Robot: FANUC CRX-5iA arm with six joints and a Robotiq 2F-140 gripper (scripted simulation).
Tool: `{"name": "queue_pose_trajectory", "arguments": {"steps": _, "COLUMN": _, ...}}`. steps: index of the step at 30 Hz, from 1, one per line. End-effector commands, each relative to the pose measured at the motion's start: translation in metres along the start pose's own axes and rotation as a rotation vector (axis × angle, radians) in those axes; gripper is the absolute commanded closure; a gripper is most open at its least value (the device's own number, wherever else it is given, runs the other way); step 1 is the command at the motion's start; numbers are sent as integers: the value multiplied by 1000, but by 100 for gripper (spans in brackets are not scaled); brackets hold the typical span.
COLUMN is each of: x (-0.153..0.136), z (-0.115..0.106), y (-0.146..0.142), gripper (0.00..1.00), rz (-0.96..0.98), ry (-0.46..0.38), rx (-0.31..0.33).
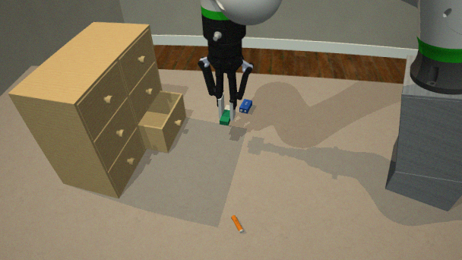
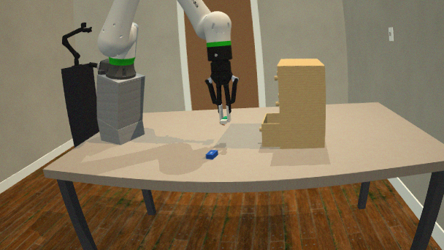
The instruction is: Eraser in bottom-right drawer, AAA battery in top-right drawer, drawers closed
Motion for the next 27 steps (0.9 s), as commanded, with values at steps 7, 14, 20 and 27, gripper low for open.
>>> {"name": "queue_pose_trajectory", "arguments": {"steps": 7, "x": 1, "z": -12, "y": -2, "gripper": 89, "rz": -19, "ry": -5, "rx": -7}}
{"name": "queue_pose_trajectory", "arguments": {"steps": 14, "x": -10, "z": -12, "y": -5, "gripper": 89, "rz": -390, "ry": -5, "rx": -6}}
{"name": "queue_pose_trajectory", "arguments": {"steps": 20, "x": -23, "z": -12, "y": -8, "gripper": 89, "rz": -574, "ry": 4, "rx": -2}}
{"name": "queue_pose_trajectory", "arguments": {"steps": 27, "x": -42, "z": -12, "y": -11, "gripper": 89, "rz": -991, "ry": 24, "rx": 4}}
Point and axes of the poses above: the point where the finger pads meet when closed, its own z axis out along the fingers, its own y axis across the jaws, x = y × z, the point moved 6 cm from there along -z, back along the fingers, and after that the axes turned 4 degrees about -z, right-handed, at the moved point
